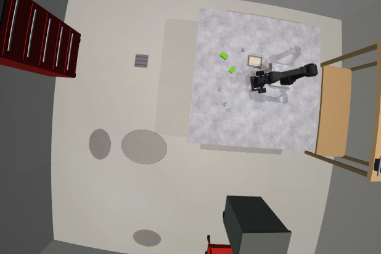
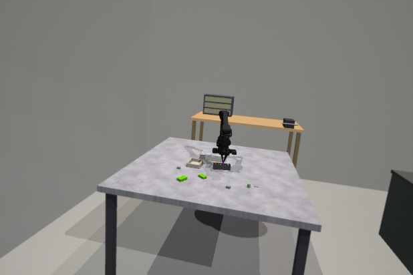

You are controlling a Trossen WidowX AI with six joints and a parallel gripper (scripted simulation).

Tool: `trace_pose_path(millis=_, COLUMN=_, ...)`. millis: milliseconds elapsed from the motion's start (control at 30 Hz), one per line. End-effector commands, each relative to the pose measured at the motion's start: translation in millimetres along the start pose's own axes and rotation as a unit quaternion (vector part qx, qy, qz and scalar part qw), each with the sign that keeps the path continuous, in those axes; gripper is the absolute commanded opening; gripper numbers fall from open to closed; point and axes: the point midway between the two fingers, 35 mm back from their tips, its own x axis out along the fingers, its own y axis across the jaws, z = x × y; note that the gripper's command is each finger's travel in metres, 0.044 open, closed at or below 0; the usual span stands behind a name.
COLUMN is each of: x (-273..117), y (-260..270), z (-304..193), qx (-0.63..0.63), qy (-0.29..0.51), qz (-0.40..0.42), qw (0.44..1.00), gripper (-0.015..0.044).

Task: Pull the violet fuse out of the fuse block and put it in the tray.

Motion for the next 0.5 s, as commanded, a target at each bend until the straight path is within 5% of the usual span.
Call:
trace_pose_path(millis=0, x=-3.3, y=0.3, z=0.7, qx=0.001, qy=-0.001, qz=0.001, qw=1.0, gripper=0.0)
trace_pose_path(millis=467, x=-10.2, y=0.3, z=0.3, qx=0.001, qy=-0.001, qz=0.001, qw=1.0, gripper=0.0)
